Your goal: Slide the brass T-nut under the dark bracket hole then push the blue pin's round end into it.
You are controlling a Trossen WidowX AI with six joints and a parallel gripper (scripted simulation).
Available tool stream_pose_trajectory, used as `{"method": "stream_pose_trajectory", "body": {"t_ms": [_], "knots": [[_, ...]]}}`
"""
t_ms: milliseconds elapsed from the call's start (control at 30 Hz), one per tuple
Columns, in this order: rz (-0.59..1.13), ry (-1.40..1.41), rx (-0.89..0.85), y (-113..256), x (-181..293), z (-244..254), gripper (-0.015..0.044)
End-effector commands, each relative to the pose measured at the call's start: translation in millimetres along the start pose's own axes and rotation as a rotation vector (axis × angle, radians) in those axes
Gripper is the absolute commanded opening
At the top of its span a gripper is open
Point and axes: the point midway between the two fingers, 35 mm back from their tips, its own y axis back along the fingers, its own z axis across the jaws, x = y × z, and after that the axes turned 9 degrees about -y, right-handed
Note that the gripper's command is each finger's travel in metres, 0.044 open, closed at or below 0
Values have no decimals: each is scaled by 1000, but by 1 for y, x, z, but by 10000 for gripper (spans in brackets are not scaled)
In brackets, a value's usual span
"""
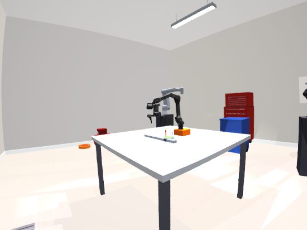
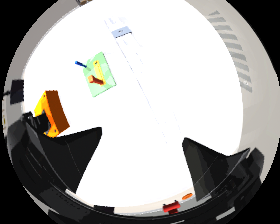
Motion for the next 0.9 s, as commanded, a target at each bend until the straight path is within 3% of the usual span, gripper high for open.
{"method": "stream_pose_trajectory", "body": {"t_ms": [0, 133, 467, 733, 867], "knots": [[-87, 316, -115, -1, -37, 65, 440], [-142, 504, -180, 1, -54, 106, 440], [-143, 506, -181, -1, -54, 106, 440], [-143, 506, -181, -54, -48, 109, 440], [-143, 506, -181, -59, -45, 109, 440]]}}
